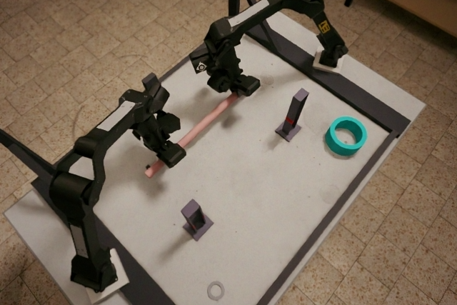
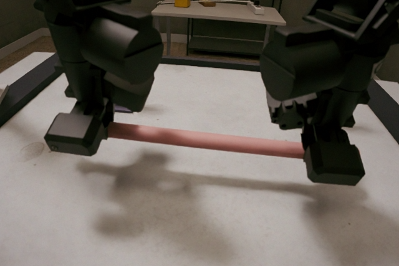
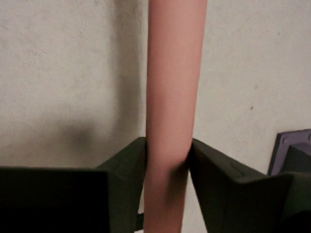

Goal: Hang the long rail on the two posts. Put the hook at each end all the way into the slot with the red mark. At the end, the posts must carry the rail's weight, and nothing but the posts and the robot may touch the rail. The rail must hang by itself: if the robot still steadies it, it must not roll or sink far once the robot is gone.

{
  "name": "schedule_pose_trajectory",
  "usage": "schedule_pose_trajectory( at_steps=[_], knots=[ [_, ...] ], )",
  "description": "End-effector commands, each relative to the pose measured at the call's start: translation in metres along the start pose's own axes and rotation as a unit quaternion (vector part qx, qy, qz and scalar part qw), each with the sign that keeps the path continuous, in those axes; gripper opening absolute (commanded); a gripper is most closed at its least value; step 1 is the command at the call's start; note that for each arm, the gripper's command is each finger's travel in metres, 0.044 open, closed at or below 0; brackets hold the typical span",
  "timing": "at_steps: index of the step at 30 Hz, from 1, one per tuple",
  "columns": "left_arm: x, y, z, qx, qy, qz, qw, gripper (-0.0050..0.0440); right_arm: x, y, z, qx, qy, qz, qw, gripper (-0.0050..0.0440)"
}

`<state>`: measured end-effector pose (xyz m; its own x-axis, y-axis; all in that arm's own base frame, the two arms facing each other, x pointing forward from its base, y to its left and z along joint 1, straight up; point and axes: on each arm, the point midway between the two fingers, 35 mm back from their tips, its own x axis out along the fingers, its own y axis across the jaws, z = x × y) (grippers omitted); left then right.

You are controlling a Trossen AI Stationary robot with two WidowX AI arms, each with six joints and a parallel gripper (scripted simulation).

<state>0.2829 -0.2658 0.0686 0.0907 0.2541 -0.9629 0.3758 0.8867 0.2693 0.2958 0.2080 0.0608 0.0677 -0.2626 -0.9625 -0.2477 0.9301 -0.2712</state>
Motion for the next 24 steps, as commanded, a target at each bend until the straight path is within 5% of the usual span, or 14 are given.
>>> schedule_pose_trajectory(
  at_steps=[1,12,24],
  knots=[
    [-0.0173,0.0008,0.0013,-0.007,-0.016,-0.011,1.000,-0.0050,-0.0163,-0.0036,0.0030,0.004,-0.017,0.009,1.000,-0.0050],
    [-0.0172,0.0008,0.0014,-0.007,-0.016,-0.015,1.000,-0.0050,-0.0163,-0.0039,0.0030,0.004,-0.017,0.013,1.000,-0.0050],
    [-0.0147,0.0069,0.0014,-0.007,-0.018,-0.132,0.991,-0.0050,-0.0151,-0.0112,0.0036,-0.002,-0.015,0.130,0.991,-0.0050]
  ],
)
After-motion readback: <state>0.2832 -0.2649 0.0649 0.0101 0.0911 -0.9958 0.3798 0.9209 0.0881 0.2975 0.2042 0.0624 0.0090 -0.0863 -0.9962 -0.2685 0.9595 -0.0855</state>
